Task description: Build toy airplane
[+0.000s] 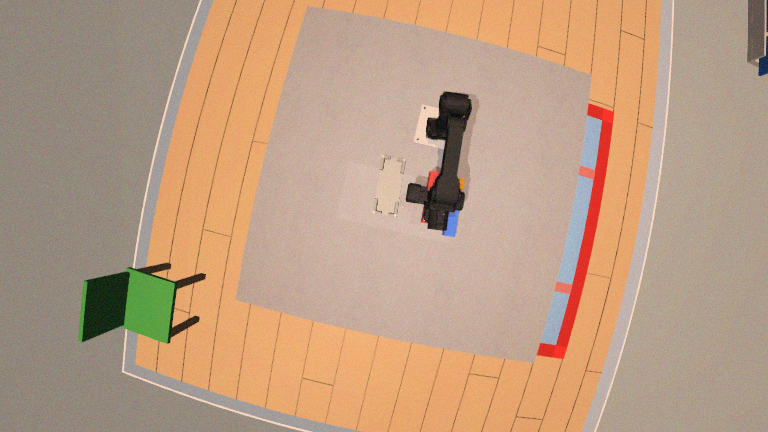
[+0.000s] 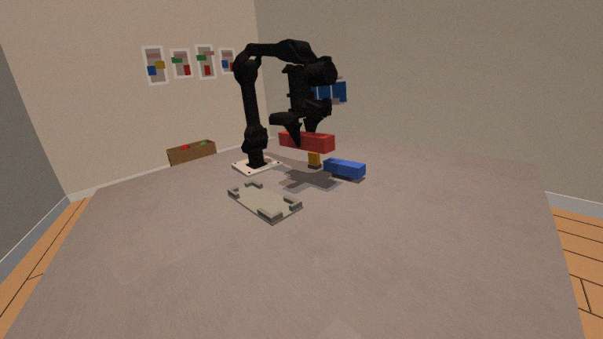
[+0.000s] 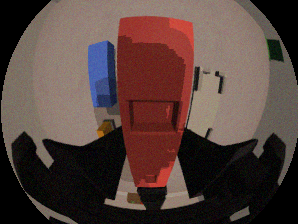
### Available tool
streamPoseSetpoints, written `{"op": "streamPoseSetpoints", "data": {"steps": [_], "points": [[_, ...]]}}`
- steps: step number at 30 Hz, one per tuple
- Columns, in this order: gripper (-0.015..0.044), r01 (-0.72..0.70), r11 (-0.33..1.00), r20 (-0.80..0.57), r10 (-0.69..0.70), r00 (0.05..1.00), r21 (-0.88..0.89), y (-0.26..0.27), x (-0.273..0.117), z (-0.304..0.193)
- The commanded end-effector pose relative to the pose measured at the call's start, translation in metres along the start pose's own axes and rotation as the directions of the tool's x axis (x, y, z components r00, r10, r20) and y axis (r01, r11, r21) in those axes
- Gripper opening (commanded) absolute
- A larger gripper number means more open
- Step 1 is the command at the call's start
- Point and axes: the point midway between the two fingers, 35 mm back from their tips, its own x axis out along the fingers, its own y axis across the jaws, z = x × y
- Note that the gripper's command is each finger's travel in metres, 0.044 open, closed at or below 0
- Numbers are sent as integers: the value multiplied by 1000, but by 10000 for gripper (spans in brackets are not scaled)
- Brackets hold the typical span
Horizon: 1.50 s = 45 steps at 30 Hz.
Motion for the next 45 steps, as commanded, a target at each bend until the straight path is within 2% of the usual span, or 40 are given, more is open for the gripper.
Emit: {"op": "streamPoseSetpoints", "data": {"steps": [1,45], "points": [[0,5,1000,9,-5,1000,4,-1,-13,-2],[0,16,1000,6,-16,1000,19,-119,39,-13]]}}
